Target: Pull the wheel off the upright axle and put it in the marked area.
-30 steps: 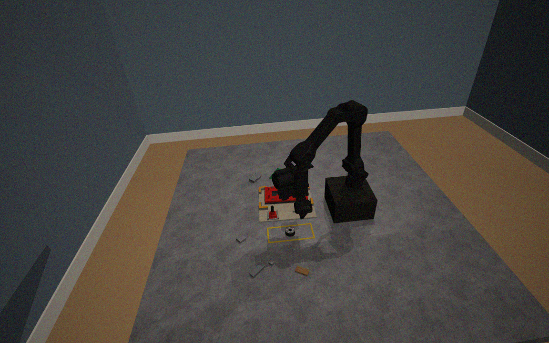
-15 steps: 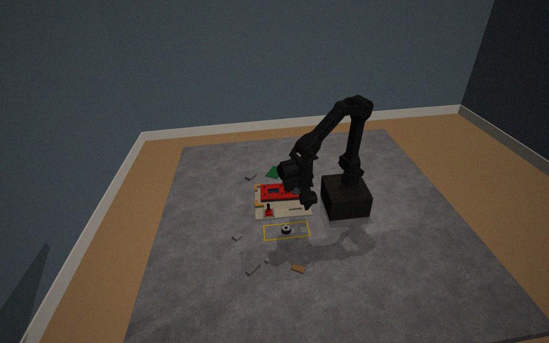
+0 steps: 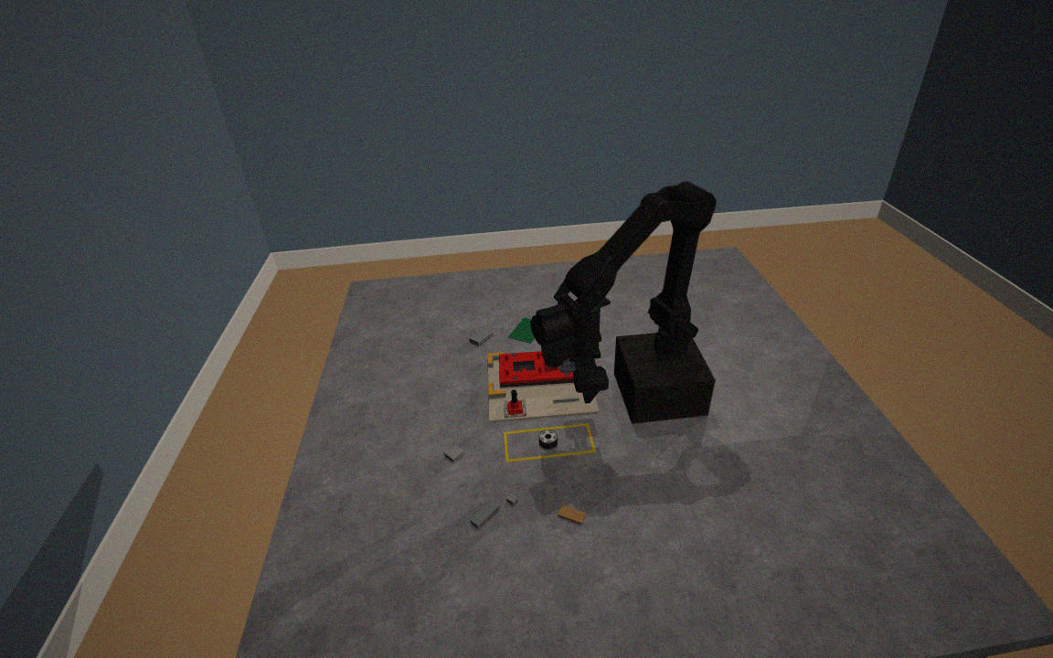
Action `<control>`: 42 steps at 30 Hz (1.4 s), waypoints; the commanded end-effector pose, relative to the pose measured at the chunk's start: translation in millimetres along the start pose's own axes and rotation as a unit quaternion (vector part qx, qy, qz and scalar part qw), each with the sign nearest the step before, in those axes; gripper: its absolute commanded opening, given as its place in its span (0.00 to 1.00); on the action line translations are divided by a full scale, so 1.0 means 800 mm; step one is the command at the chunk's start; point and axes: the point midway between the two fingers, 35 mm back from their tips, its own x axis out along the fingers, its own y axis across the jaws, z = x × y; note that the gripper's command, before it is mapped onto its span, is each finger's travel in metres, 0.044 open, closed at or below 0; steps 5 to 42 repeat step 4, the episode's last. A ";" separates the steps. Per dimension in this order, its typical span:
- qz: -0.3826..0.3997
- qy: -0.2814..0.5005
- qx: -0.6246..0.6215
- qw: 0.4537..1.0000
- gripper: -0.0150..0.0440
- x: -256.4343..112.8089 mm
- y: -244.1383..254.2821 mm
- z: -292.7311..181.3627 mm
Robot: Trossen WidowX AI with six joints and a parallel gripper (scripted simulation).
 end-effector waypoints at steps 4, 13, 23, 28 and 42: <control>-0.001 0.001 -0.003 1.000 1.00 0.000 -0.001 -0.001; -0.001 0.001 -0.003 1.000 1.00 0.000 -0.001 -0.001; -0.001 0.001 -0.003 1.000 1.00 0.000 -0.001 -0.001; -0.001 0.001 -0.003 1.000 1.00 0.000 -0.001 -0.001; -0.001 0.001 -0.003 1.000 1.00 0.000 -0.001 -0.001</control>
